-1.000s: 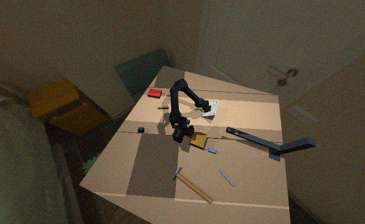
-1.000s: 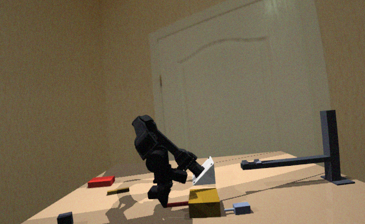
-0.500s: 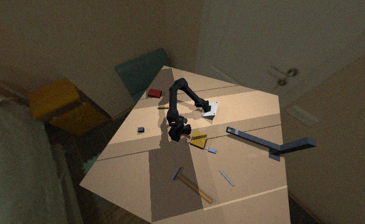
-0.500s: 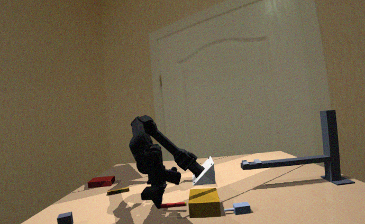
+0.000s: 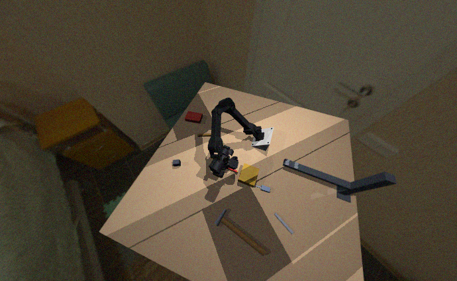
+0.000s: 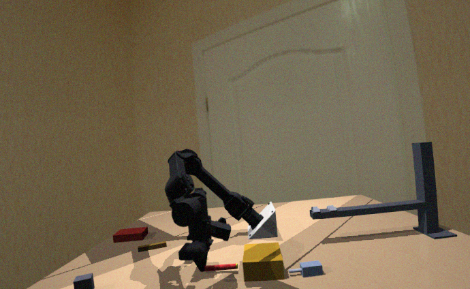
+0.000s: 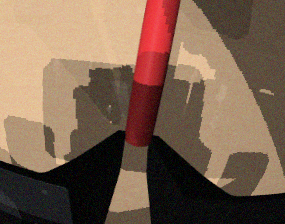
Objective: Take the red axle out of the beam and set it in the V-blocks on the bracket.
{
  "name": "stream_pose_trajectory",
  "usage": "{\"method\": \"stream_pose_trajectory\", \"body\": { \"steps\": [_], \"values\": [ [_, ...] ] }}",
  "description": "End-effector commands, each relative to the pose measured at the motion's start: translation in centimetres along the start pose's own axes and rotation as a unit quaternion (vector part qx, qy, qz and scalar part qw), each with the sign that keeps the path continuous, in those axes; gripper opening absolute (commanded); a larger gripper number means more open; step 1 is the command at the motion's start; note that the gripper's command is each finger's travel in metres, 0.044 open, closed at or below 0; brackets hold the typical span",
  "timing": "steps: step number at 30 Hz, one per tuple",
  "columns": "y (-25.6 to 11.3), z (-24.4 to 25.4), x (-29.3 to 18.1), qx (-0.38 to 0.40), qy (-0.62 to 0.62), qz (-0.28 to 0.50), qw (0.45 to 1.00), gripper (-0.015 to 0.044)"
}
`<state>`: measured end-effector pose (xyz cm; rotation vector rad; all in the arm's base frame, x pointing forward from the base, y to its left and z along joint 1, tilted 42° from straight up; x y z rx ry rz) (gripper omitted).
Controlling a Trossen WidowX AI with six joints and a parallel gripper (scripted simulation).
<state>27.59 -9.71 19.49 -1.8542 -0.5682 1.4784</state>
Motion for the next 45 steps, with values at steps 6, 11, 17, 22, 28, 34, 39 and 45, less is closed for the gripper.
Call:
{"method": "stream_pose_trajectory", "body": {
  "steps": [6, 11, 17, 22, 28, 34, 39, 45],
  "values": [
    [0.0, 0.0, 0.0, 0.000, 0.000, 0.000, 1.000, 0.0157],
    [0.0, 0.0, 0.0, 0.000, 0.000, 0.000, 1.000, 0.0289],
    [-1.2, 0.0, 0.0, 0.002, -0.003, 0.001, 1.000, 0.0440],
    [-2.1, -0.1, 0.0, 0.002, -0.003, 0.001, 1.000, 0.0440],
    [-3.2, -0.1, 0.1, 0.002, -0.003, 0.000, 1.000, 0.0440],
    [-4.3, -0.1, 0.1, 0.002, -0.004, 0.000, 1.000, 0.0440],
    [-5.3, -0.1, 0.1, 0.002, -0.004, 0.000, 1.000, 0.0440],
    [-5.9, 0.2, 4.1, 0.002, -0.002, -0.002, 1.000, 0.0440]
  ]
}}
Point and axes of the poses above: the point midway between the two fingers, 35 mm back from their tips, its own y axis out along the fingers, its own z axis across the jaws, x = y × z, the point moved 10 cm from there along -y, back along the fingers, and after that the axes turned 5 degrees about y, right-handed, at the moved point
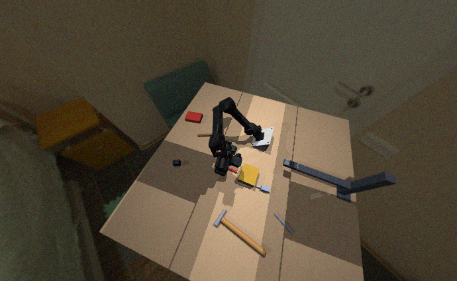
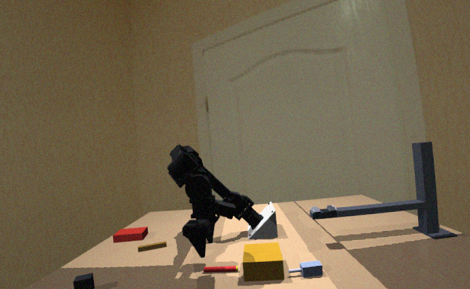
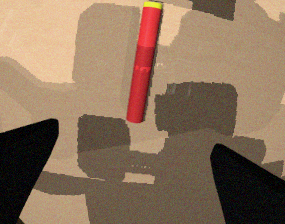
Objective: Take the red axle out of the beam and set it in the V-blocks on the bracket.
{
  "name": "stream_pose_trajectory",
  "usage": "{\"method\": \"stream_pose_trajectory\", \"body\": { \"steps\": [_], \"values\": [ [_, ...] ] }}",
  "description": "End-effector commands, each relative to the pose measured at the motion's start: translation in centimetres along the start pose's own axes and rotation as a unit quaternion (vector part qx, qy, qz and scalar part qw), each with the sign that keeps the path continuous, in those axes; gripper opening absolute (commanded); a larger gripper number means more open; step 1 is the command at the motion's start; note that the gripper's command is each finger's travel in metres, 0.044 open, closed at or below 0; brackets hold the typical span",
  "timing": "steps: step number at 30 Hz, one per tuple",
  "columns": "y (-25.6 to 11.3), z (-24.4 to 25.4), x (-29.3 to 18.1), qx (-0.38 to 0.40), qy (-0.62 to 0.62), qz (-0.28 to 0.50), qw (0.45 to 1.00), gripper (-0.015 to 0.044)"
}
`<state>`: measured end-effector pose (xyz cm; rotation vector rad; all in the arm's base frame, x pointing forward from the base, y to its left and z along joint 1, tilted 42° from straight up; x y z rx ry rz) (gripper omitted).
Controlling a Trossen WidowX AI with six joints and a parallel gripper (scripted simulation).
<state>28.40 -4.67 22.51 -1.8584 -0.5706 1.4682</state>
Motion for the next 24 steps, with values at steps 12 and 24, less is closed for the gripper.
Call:
{"method": "stream_pose_trajectory", "body": {
  "steps": [12, 24],
  "values": [
    [0.4, 0.2, 3.3, 0.004, -0.005, 0.000, 1.000, 0.0440],
    [2.4, 0.1, 3.4, 0.003, -0.004, 0.000, 1.000, 0.0440]
  ]
}}
Point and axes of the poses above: the point midway between the two fingers, 35 mm back from their tips, its own y axis out along the fingers, its own z axis across the jaws, x = y × z, the point moved 10 cm from there along -y, back along the fingers, and after that the axes turned 5 degrees about y, right-handed, at the moved point
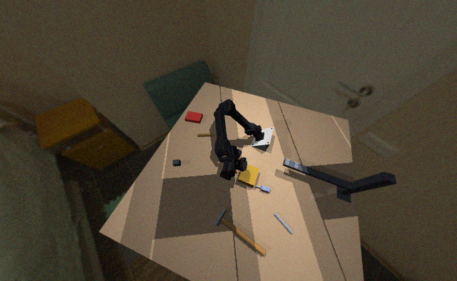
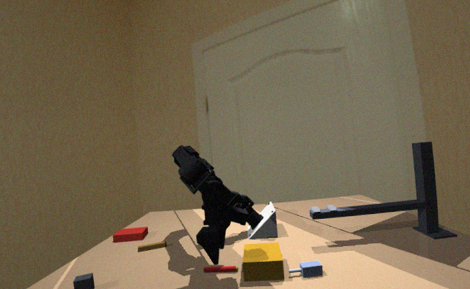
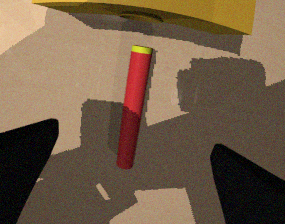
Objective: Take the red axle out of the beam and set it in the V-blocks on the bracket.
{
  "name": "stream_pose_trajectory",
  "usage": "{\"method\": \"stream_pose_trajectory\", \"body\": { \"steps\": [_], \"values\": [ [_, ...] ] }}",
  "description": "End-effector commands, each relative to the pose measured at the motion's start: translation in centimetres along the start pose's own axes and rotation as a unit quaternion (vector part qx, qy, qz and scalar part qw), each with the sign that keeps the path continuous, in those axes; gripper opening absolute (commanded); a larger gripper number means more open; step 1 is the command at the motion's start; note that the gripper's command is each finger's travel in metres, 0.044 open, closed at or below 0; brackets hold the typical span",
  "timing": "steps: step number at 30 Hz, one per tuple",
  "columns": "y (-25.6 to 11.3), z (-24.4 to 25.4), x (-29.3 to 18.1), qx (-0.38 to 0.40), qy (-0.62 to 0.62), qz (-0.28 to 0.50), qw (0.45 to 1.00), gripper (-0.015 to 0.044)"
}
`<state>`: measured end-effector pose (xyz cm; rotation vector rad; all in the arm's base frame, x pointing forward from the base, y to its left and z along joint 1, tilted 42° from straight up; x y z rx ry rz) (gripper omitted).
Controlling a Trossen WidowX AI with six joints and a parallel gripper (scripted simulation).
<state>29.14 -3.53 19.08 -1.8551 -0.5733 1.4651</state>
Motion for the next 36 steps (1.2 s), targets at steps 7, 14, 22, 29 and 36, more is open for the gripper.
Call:
{"method": "stream_pose_trajectory", "body": {
  "steps": [7, 14, 22, 29, 36],
  "values": [
    [1.8, 0.2, 0.1, 0.003, -0.004, 0.003, 1.000, 0.0440],
    [3.0, 0.2, 0.1, 0.003, -0.004, 0.003, 1.000, 0.0440],
    [4.2, 0.3, 0.0, 0.003, -0.004, 0.004, 1.000, 0.0440],
    [4.4, 0.4, 0.0, 0.002, -0.004, 0.004, 1.000, 0.0440],
    [4.3, 0.3, -0.1, 0.001, -0.001, 0.002, 1.000, 0.0387]
  ]
}}
Point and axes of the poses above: the point midway between the two fingers, 35 mm back from their tips, its own y axis out along the fingers, its own z axis across the jaws, x = y × z, the point moved 10 cm from there along -y, back along the fingers, and after that the axes turned 5 degrees about y, right-handed, at the moved point
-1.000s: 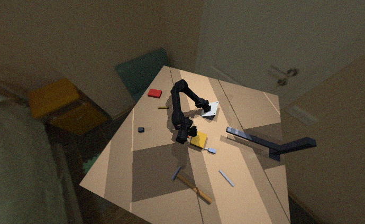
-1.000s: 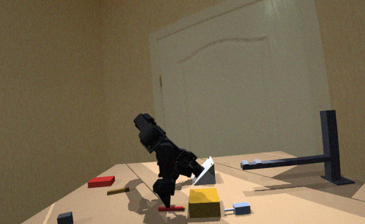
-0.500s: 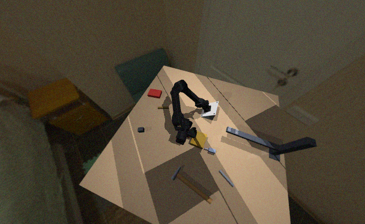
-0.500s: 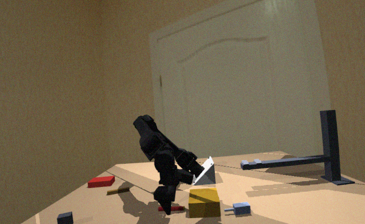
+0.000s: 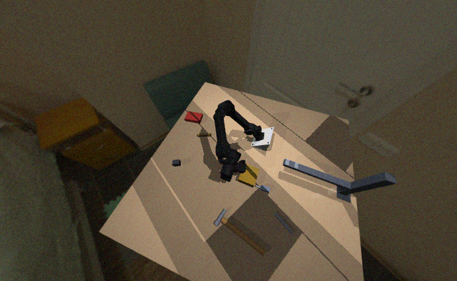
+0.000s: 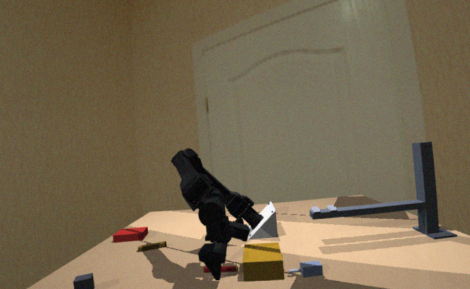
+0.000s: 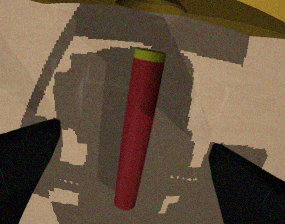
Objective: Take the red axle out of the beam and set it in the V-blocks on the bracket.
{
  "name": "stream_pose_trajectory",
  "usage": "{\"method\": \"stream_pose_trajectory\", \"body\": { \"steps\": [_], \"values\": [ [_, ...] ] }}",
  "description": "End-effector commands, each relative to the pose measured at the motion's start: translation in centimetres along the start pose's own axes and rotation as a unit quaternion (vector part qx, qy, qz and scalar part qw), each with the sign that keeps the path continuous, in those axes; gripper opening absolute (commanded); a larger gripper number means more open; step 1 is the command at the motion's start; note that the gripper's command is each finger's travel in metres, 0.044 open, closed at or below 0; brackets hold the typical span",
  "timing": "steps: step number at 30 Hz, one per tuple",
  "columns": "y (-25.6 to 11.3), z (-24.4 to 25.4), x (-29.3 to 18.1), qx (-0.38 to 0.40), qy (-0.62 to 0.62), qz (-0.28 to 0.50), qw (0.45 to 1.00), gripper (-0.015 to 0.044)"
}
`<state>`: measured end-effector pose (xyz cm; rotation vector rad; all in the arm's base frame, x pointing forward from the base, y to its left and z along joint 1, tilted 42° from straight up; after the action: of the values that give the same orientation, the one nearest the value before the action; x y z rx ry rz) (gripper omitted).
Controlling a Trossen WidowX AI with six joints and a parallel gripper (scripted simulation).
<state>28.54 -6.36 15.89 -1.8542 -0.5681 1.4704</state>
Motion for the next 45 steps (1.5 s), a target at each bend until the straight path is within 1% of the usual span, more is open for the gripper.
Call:
{"method": "stream_pose_trajectory", "body": {
  "steps": [1, 13, 20, 25, 45],
  "values": [
    [0.0, 0.0, 0.0, 0.000, 0.000, 0.000, 1.000, 0.0361],
    [0.0, 0.0, 0.0, 0.000, 0.000, 0.000, 1.000, 0.0046],
    [0.0, 0.0, 0.0, 0.000, 0.000, 0.000, 1.000, 0.0000],
    [-0.8, -0.2, 0.1, -0.001, -0.001, -0.001, 1.000, 0.0000],
    [-10.6, -0.9, 0.5, -0.009, -0.009, -0.006, 1.000, 0.0000]
  ]
}}
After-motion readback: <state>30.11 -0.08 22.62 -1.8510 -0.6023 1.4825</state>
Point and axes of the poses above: the point midway between the two fingers, 35 mm back from their tips, its own y axis out along the fingers, its own z axis across the jaws, x = y × z, the point moved 10 cm from there along -y, back along the fingers, and after that the axes turned 5 degrees about y, right-handed, at the moved point
